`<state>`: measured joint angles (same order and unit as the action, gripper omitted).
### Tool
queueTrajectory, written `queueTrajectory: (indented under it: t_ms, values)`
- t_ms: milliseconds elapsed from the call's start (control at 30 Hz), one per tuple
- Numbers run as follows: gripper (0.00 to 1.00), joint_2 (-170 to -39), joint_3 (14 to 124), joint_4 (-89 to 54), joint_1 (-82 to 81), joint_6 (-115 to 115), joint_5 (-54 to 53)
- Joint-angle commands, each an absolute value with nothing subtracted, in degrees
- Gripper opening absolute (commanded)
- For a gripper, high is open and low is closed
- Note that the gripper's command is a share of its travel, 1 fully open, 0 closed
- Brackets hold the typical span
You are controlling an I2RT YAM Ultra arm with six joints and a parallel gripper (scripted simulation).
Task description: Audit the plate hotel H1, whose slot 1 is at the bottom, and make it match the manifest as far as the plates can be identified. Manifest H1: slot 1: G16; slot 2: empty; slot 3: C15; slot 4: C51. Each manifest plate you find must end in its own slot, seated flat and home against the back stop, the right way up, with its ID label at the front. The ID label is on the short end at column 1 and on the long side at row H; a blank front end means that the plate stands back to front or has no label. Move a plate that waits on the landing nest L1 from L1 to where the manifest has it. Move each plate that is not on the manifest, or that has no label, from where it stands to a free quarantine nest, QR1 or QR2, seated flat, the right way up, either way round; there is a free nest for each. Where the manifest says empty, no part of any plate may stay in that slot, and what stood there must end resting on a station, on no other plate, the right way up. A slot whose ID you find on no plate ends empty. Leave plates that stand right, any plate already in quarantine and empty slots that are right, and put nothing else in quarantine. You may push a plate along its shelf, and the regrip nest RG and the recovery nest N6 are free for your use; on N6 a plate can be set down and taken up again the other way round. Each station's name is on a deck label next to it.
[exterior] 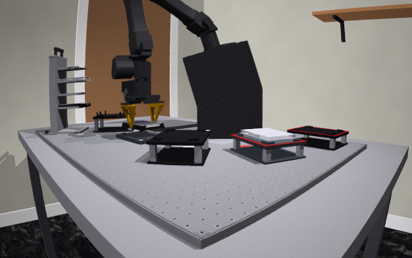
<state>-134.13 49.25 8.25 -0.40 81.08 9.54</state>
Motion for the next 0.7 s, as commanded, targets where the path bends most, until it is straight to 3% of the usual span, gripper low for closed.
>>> queueTrajectory:
  t_ms: [0, 667]
  values:
    - [0.86, -133.91, 49.36, 8.35, -0.45, 81.04, 9.57]
    - [0.86, -136.76, 50.65, 9.97, -0.07, 80.67, 9.49]
